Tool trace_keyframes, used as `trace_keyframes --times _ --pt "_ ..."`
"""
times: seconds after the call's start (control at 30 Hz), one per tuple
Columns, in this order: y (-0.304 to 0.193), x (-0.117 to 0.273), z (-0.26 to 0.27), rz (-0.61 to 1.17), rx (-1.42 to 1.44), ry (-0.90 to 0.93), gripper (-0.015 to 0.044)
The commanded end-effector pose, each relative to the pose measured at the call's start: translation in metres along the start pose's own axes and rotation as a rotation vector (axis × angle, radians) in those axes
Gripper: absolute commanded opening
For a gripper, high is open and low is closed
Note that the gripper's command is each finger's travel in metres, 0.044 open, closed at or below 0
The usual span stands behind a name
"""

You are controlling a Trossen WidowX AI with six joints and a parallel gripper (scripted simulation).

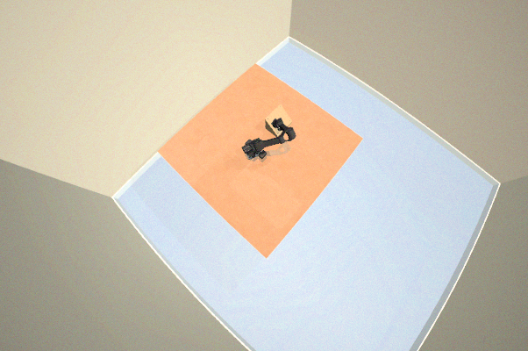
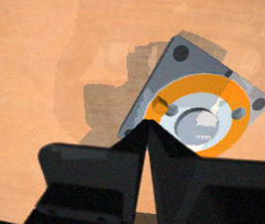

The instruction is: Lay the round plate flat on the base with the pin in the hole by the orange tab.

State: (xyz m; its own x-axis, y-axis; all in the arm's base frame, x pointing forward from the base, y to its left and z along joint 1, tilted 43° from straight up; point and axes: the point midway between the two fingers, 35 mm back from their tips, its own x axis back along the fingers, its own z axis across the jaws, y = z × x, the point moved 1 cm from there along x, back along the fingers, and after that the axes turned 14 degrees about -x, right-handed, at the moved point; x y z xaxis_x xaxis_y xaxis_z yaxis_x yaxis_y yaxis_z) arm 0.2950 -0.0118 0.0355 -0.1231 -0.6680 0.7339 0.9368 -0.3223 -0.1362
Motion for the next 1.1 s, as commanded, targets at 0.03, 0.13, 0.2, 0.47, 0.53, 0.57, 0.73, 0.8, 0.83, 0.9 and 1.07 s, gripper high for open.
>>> trace_keyframes --times 0.03,0.13,0.2,0.47,0.53,0.57,0.73,0.8,0.83,0.9,1.07 --pt "-0.004 -0.016 0.000 0.007 -0.006 0.006 0.0000" --pt "-0.003 -0.016 0.000 0.007 -0.006 0.006 0.0000" --pt "-0.002 -0.016 0.000 0.007 -0.006 0.006 0.0000" --pt "0.008 -0.016 0.001 0.006 -0.005 0.006 0.0000" --pt "0.011 -0.016 0.000 0.006 -0.005 0.006 0.0000" --pt "0.012 -0.016 0.000 0.006 -0.005 0.006 0.0000" --pt "0.019 -0.017 -0.002 0.006 -0.005 0.006 0.0000" --pt "0.021 -0.017 -0.004 0.006 -0.005 0.006 0.0000" --pt "0.022 -0.017 -0.004 0.006 -0.005 0.006 0.0000" --pt "0.025 -0.017 -0.006 0.006 -0.005 0.006 0.0000" --pt "0.031 -0.017 -0.009 0.005 -0.004 0.005 0.0000"
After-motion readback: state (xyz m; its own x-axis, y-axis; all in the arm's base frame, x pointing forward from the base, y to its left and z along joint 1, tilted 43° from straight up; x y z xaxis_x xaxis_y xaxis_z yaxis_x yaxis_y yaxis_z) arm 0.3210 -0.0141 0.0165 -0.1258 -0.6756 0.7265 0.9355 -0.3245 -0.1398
